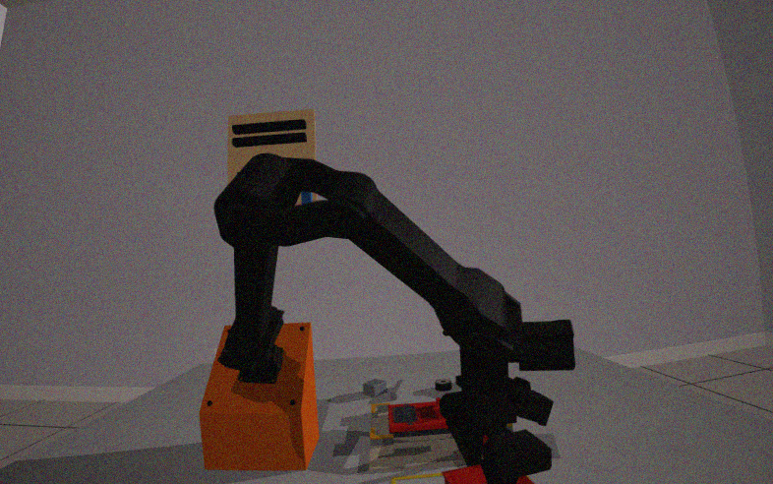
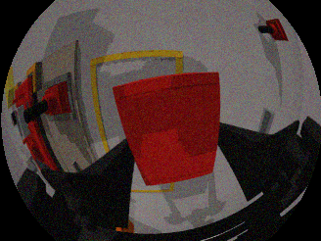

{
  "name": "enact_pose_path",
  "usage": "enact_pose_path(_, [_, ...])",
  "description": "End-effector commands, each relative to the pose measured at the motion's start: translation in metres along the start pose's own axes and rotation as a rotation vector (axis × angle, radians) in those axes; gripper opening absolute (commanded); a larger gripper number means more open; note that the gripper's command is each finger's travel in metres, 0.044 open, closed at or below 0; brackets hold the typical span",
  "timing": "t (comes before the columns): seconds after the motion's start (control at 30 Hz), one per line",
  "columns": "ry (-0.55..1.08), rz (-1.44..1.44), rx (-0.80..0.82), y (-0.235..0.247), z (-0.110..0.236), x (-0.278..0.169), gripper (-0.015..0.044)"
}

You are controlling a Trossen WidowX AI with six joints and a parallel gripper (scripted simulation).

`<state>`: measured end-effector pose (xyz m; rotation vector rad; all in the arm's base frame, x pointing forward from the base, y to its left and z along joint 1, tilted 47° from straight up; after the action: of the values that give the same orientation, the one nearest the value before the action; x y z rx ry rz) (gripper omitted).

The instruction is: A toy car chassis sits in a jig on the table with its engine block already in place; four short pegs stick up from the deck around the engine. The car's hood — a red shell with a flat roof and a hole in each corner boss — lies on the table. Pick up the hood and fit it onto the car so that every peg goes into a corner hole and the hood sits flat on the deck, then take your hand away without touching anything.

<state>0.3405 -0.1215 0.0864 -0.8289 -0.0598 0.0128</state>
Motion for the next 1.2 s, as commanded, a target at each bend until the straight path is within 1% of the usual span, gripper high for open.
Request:
enact_pose_path(0.0, [-0.007,-0.003,-0.004,-0.001,0.011,0.002,0.0000])
enact_pose_path(0.8, [-0.007,-0.003,-0.001,0.000,0.079,0.001,0.0000])
enact_pose_path(1.03, [-0.007,-0.003,0.000,0.000,0.090,0.001,0.0000])
enact_pose_path(1.17, [-0.003,-0.001,0.004,0.003,0.085,0.001,0.0000])
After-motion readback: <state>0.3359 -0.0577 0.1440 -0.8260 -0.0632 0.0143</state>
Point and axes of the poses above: the point midway between the two fingers, 35 mm back from their tips, its own z axis back along the fingers, its own y axis across the jaws, x = y × z, the point moved 5 cm from there along z, back along the fingers, and after that the axes turned 13 degrees about -z, right-handed, at the moved point
